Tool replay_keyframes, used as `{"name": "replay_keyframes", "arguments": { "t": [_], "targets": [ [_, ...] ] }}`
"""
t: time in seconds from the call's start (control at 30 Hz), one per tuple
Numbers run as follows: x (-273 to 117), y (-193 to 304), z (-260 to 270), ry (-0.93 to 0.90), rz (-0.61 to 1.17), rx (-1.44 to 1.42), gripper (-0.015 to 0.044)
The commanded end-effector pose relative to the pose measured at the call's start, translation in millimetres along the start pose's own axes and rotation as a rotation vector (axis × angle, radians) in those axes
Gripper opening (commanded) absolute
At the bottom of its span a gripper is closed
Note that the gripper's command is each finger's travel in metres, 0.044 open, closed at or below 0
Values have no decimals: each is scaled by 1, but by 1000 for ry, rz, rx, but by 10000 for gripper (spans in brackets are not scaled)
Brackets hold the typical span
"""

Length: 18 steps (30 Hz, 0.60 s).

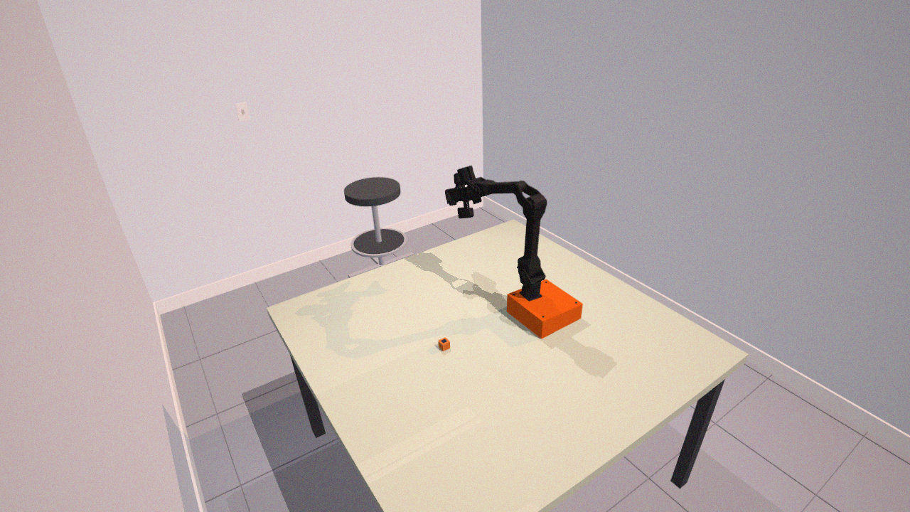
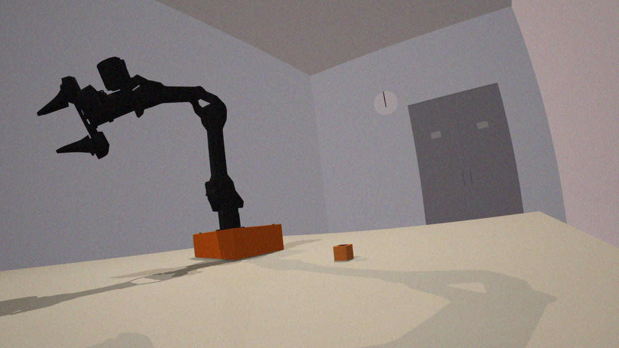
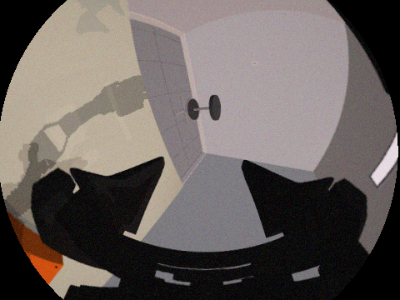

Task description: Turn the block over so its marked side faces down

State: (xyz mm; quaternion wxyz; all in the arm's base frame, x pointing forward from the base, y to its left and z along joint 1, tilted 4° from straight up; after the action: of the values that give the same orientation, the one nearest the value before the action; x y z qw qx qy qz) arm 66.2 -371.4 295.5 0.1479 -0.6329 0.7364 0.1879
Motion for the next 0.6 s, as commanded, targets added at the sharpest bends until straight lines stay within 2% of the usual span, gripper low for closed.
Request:
{"name": "replay_keyframes", "arguments": {
  "t": [0.0, 0.3, 0.57],
  "targets": [
    [-6, -55, 18, -102, -148, 25, 440],
    [-52, -157, 68, -341, -370, 6, 440],
    [-104, -218, 118, -510, -467, -91, 440]
  ]
}}
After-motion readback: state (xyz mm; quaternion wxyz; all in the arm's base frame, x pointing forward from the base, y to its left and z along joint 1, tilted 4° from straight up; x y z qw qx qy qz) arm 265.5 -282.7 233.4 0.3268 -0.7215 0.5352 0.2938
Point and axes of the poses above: the point midway between the two fingers, 35 mm back from their tips, its own x axis out along the fingers, its own z axis across the jaws, y = z × x, the point moved 10 cm from there along -x, back along the fingers, and after that the axes turned 8 degrees about -x, right-handed, at the moved point
